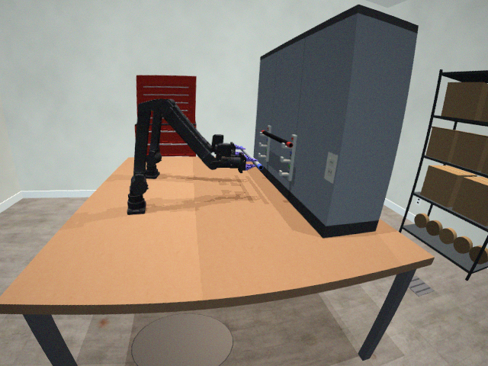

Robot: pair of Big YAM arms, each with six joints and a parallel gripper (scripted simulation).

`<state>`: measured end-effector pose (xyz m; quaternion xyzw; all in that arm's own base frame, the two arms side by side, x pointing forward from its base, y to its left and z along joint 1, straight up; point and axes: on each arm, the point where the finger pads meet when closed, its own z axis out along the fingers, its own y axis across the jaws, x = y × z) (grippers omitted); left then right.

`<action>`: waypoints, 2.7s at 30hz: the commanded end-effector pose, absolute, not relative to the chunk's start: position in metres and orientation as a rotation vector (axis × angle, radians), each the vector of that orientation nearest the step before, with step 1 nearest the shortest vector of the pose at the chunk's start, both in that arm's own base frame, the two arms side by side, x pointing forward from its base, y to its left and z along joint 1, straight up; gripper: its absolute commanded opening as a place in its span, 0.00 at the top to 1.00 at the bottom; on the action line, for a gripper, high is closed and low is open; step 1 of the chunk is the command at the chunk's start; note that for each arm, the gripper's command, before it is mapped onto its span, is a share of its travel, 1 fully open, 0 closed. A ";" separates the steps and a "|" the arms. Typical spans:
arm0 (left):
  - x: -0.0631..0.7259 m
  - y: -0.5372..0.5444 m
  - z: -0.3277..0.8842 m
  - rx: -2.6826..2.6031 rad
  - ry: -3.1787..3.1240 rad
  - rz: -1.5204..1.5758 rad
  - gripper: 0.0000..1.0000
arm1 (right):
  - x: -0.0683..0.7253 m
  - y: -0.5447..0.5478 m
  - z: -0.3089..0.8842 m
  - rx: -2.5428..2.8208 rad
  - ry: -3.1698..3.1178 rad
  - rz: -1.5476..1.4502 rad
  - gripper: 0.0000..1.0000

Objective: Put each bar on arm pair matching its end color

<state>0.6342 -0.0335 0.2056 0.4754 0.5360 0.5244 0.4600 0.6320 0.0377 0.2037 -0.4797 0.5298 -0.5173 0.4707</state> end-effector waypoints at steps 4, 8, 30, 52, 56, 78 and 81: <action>0.627 -0.028 0.243 1.086 1.277 1.332 1.00 | 0.618 0.030 0.233 -1.107 1.268 -1.306 1.00; 0.620 -0.029 0.243 1.086 1.277 1.332 1.00 | 0.611 0.031 0.232 -1.107 1.268 -1.306 1.00; 0.587 -0.033 0.239 1.086 1.277 1.332 1.00 | 0.578 0.035 0.230 -1.107 1.268 -1.306 1.00; 0.557 -0.037 0.235 1.086 1.277 1.332 1.00 | 0.548 0.038 0.228 -1.107 1.268 -1.306 1.00; 0.550 -0.038 0.234 1.086 1.277 1.332 1.00 | 0.542 0.039 0.227 -1.107 1.268 -1.306 1.00; 0.536 -0.039 0.231 1.086 1.277 1.332 1.00 | 0.527 0.040 0.225 -1.107 1.268 -1.306 1.00; 0.536 -0.039 0.231 1.086 1.277 1.332 1.00 | 0.527 0.040 0.225 -1.107 1.268 -1.306 1.00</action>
